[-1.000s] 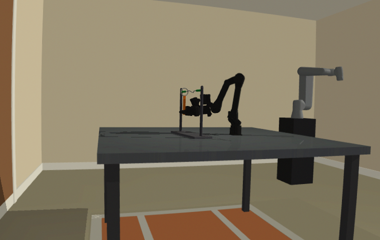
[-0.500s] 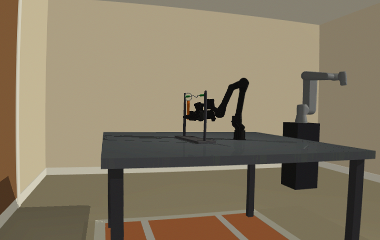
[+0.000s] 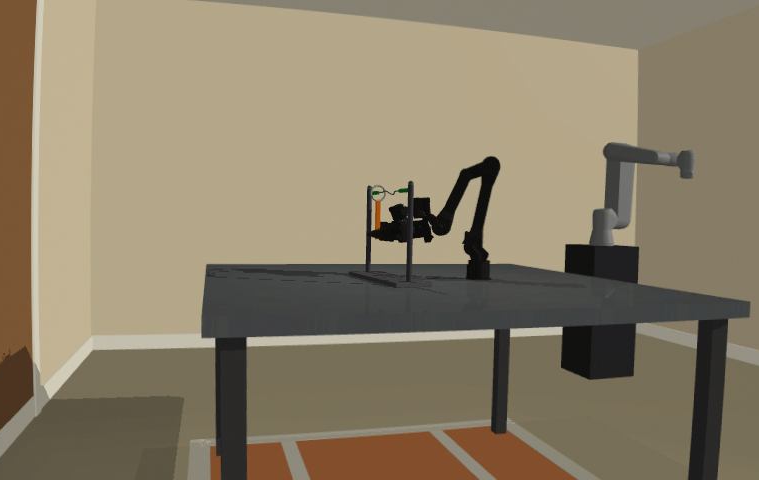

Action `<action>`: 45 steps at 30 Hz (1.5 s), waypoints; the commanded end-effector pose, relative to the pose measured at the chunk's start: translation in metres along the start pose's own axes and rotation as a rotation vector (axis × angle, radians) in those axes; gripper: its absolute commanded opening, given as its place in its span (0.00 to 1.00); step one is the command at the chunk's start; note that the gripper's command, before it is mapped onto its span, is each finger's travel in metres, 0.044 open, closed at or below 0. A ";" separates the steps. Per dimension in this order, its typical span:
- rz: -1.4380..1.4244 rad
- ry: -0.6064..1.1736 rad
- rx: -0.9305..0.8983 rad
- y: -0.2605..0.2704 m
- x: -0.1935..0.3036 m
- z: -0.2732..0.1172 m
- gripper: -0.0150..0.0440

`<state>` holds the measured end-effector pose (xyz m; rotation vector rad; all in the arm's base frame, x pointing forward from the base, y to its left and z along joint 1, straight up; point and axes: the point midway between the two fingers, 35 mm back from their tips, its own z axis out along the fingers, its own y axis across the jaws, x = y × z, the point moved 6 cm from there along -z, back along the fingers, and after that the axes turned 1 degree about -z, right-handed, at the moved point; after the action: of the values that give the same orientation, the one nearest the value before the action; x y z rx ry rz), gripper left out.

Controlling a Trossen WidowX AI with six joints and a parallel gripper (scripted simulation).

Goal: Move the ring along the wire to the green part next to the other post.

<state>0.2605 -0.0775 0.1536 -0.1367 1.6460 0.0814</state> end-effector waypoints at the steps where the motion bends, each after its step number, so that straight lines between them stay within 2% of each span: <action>1: 0.002 -0.004 0.001 0.005 -0.002 -0.001 0.00; 45: 0.060 0.021 -0.016 0.051 -0.007 -0.001 0.00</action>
<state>0.2539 -0.0261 0.1544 -0.0777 1.6731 0.1448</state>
